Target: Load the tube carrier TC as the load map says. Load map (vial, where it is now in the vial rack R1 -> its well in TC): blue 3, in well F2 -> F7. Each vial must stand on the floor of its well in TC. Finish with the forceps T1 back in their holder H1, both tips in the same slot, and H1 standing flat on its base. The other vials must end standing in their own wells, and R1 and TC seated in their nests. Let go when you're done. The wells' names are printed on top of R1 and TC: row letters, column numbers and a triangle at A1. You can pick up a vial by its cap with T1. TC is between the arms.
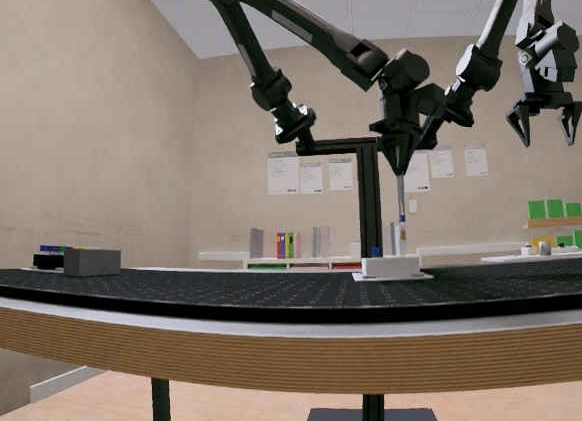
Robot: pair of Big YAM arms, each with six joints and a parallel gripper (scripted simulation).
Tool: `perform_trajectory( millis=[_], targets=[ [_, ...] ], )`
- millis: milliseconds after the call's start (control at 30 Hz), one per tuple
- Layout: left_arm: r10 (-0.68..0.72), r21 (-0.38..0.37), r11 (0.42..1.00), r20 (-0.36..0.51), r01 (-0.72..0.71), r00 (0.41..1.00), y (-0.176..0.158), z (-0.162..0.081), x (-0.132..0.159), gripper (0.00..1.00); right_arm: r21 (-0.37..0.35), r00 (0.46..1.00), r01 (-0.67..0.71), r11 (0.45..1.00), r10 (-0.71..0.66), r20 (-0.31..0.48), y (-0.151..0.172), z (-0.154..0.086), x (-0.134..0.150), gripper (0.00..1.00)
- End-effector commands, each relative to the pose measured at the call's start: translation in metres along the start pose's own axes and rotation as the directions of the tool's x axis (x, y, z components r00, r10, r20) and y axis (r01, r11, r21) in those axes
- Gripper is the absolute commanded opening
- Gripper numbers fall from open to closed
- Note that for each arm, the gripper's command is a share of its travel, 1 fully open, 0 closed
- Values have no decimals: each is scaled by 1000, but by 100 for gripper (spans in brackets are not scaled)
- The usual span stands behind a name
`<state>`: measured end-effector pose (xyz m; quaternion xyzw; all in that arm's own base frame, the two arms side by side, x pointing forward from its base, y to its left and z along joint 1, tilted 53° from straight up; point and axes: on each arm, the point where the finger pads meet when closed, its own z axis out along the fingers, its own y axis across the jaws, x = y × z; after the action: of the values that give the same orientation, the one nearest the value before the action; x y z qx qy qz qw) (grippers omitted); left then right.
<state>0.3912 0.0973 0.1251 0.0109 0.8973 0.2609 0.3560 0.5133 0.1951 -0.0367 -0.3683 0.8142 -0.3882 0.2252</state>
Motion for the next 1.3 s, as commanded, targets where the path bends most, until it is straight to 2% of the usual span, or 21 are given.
perform_trajectory(
  millis=[0, 1267],
  targets=[
    [1, -3, 1000, 13, -1, 1000, 1, -1, -4, 100, 8, 1000, -6, 1000, 7, -14, -7, 7, 6, 9],
    [1, -3, 1000, 13, -1, 1000, 1, -1, -4, 100, 1, 1000, -5, 1000, 5, -11, -4, 18, 2, 9]
  ],
)
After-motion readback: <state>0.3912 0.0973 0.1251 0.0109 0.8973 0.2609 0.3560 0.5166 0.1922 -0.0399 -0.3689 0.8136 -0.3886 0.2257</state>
